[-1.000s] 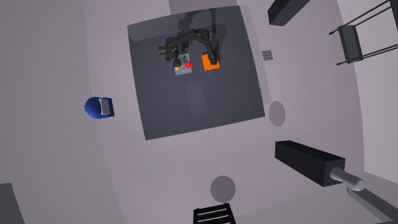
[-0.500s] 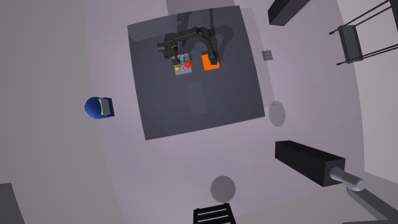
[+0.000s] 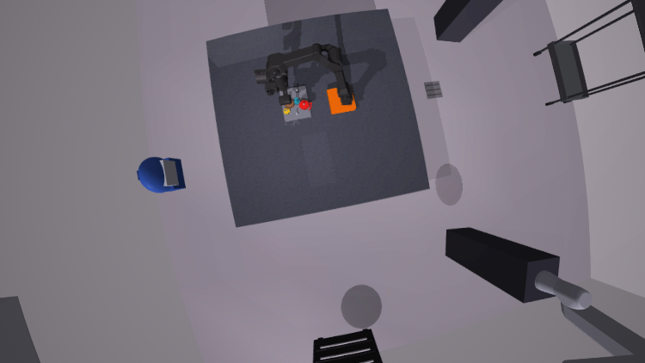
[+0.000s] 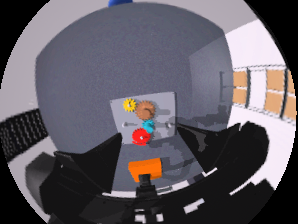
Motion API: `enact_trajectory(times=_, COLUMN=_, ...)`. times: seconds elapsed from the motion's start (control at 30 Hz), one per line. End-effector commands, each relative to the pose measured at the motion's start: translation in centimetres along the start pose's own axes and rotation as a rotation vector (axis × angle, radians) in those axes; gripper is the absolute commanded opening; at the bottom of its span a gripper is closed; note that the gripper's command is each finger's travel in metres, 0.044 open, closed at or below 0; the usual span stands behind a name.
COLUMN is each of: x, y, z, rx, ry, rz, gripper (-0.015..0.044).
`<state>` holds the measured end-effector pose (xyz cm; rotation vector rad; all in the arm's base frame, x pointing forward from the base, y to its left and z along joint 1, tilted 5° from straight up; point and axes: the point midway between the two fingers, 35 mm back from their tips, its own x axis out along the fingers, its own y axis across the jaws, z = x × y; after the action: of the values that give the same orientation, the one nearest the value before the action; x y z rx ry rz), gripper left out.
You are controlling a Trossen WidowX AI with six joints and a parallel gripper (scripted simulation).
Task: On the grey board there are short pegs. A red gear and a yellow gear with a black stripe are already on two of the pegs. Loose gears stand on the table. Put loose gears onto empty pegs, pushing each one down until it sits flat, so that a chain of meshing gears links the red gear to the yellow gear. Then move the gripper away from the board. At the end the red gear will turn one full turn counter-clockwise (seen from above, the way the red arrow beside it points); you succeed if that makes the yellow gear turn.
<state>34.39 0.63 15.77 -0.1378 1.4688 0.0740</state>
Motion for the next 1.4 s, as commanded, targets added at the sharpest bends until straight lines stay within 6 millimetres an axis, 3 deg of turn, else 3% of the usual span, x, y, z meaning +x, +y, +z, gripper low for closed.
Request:
enact_trajectory(times=0.0, x=-0.1, y=0.0, z=0.0, rx=0.003, ry=-0.001, rz=0.000, gripper=0.0440)
enact_trajectory(times=0.73, x=-0.1, y=0.3, z=0.0, rx=0.003, ry=-0.001, rz=0.000, gripper=0.0440)
enact_trajectory(times=0.87, x=-0.7, y=5.8, z=-0.3, rx=0.005, ry=0.002, rz=0.013, gripper=0.0440)
enact_trajectory(times=1.03, x=-1.6, y=13.5, z=-2.2, rx=0.007, ry=0.008, rz=0.026, gripper=0.0440)
enact_trajectory(times=1.2, x=-2.6, y=20.3, z=-5.9, rx=0.006, ry=0.015, rz=0.029, gripper=0.0440)
enact_trajectory(times=1.37, x=-3.7, y=25.6, z=-10.6, rx=0.006, ry=0.017, rz=0.029, gripper=0.0440)
